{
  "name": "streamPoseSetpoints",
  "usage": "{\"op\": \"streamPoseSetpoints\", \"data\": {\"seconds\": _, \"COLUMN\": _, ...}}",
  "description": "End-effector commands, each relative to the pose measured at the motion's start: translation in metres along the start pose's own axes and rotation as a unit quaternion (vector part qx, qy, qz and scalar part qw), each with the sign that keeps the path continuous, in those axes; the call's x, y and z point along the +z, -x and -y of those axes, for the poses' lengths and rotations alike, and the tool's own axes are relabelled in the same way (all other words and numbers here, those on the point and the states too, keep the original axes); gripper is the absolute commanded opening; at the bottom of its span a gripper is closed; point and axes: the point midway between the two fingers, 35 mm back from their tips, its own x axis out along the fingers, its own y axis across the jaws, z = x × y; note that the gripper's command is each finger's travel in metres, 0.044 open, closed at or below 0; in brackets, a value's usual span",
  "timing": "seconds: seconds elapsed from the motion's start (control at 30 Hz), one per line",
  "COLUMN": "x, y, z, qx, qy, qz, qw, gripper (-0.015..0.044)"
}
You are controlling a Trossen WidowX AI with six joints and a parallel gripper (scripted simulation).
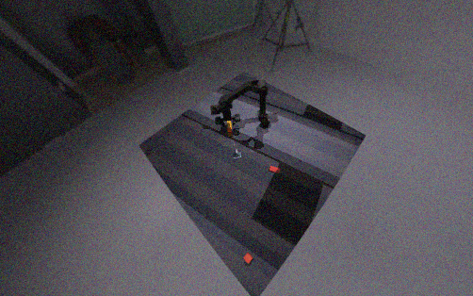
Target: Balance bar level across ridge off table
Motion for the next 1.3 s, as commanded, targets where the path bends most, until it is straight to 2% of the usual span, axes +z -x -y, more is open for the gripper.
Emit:
{"op": "streamPoseSetpoints", "data": {"seconds": 0.0, "x": 0.001, "y": -0.007, "z": 0.003, "qx": -0.005, "qy": -0.002, "qz": 0.002, "qw": 1.000, "gripper": 0.0315}}
{"op": "streamPoseSetpoints", "data": {"seconds": 0.43, "x": 0.001, "y": -0.028, "z": 0.003, "qx": -0.005, "qy": -0.002, "qz": 0.002, "qw": 1.000, "gripper": 0.0315}}
{"op": "streamPoseSetpoints", "data": {"seconds": 0.97, "x": 0.001, "y": -0.028, "z": 0.003, "qx": -0.005, "qy": -0.002, "qz": 0.002, "qw": 1.000, "gripper": 0.0315}}
{"op": "streamPoseSetpoints", "data": {"seconds": 1.17, "x": 0.000, "y": -0.026, "z": 0.002, "qx": -0.003, "qy": 0.000, "qz": 0.000, "qw": 1.000, "gripper": 0.0157}}
{"op": "streamPoseSetpoints", "data": {"seconds": 1.27, "x": 0.000, "y": -0.026, "z": 0.002, "qx": -0.003, "qy": 0.000, "qz": 0.000, "qw": 1.000, "gripper": 0.0138}}
